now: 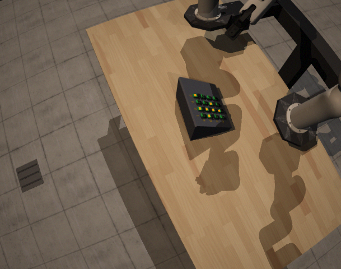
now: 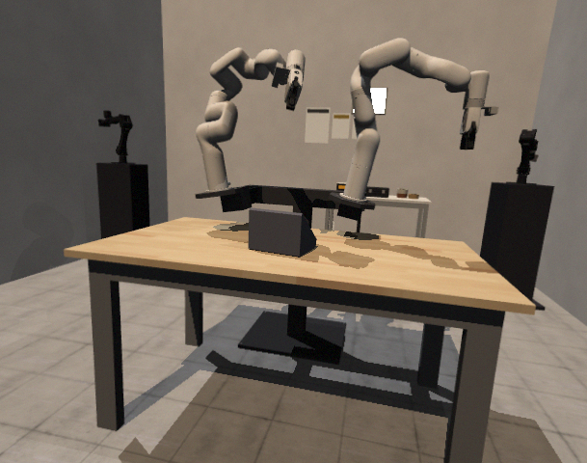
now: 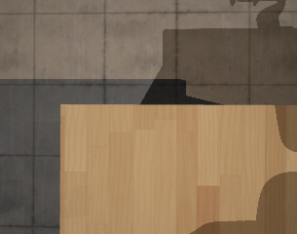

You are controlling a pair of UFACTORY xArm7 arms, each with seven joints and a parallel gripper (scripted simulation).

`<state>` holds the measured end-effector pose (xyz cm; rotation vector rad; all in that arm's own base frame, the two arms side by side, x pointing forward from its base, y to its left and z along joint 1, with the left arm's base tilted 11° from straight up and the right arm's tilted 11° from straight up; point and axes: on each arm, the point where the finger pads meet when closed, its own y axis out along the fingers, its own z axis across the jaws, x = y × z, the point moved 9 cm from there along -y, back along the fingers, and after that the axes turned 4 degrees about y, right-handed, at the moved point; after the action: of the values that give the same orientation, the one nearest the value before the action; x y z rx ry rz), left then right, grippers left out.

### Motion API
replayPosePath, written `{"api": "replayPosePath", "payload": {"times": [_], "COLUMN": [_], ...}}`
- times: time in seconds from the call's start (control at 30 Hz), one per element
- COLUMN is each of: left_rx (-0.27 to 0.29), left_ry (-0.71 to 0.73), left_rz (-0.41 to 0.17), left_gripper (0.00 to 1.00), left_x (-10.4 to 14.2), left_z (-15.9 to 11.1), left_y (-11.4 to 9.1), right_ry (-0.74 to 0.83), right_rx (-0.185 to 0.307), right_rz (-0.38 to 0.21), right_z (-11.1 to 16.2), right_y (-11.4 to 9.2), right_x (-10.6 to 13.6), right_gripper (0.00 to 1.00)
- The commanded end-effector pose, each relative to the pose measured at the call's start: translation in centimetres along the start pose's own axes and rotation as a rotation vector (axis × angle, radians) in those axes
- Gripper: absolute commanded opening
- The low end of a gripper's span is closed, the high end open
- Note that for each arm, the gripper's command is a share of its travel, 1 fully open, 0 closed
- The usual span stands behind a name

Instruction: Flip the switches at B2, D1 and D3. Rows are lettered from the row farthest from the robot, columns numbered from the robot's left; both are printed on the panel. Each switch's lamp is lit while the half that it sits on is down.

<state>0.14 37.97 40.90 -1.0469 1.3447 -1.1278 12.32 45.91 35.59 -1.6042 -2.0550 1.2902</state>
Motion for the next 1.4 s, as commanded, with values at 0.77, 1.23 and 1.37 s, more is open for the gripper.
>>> {"api": "replayPosePath", "payload": {"times": [0.77, 1.23, 1.37], "left_rx": [-0.001, -0.001, -0.001], "left_ry": [0.0, 0.0, 0.0], "left_rz": [0.006, 0.006, 0.006], "left_gripper": [1.0, 1.0, 1.0], "left_x": [-0.1, -0.1, -0.1], "left_z": [0.0, 0.0, 0.0], "left_y": [-0.2, -0.2, -0.2], "right_ry": [0.149, 0.22, 0.241], "right_rx": [-0.026, -0.033, -0.034], "right_rz": [0.049, 0.076, 0.084], "right_z": [6.2, 9.7, 10.7], "right_y": [3.3, 5.7, 6.4], "right_x": [7.2, 9.9, 10.6], "right_gripper": [0.0, 0.0, 0.0]}}
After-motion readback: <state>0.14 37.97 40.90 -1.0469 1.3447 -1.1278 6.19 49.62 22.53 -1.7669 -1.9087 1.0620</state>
